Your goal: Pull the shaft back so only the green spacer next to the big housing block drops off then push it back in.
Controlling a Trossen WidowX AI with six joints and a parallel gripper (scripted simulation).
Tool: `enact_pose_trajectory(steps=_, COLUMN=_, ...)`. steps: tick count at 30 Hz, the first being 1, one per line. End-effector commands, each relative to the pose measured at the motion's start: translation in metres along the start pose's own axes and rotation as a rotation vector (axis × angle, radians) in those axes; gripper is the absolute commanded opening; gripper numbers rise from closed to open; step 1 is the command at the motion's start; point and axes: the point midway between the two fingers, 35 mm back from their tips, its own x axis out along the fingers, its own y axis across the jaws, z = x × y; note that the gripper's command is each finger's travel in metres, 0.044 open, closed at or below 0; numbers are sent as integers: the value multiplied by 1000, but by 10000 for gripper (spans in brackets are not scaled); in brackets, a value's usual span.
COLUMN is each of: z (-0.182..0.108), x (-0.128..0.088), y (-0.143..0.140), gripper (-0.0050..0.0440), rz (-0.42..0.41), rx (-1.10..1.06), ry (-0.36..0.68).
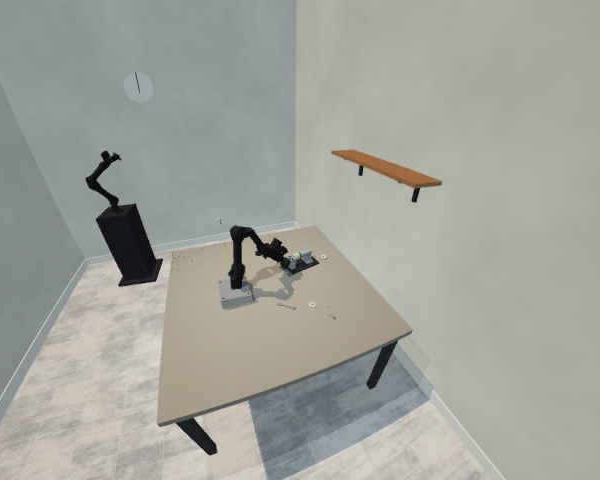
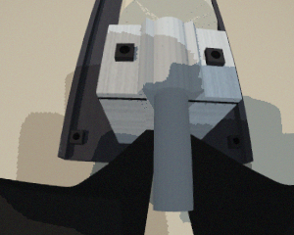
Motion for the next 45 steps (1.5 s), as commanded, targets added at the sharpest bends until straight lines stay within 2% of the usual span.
enact_pose_trajectory(steps=1, z=-4, x=-4, y=-1, gripper=0, rz=-1, rx=-1, ry=1)
enact_pose_trajectory(steps=45, z=-12, x=-12, y=-1, gripper=0, rz=-1, rx=-1, ry=1)
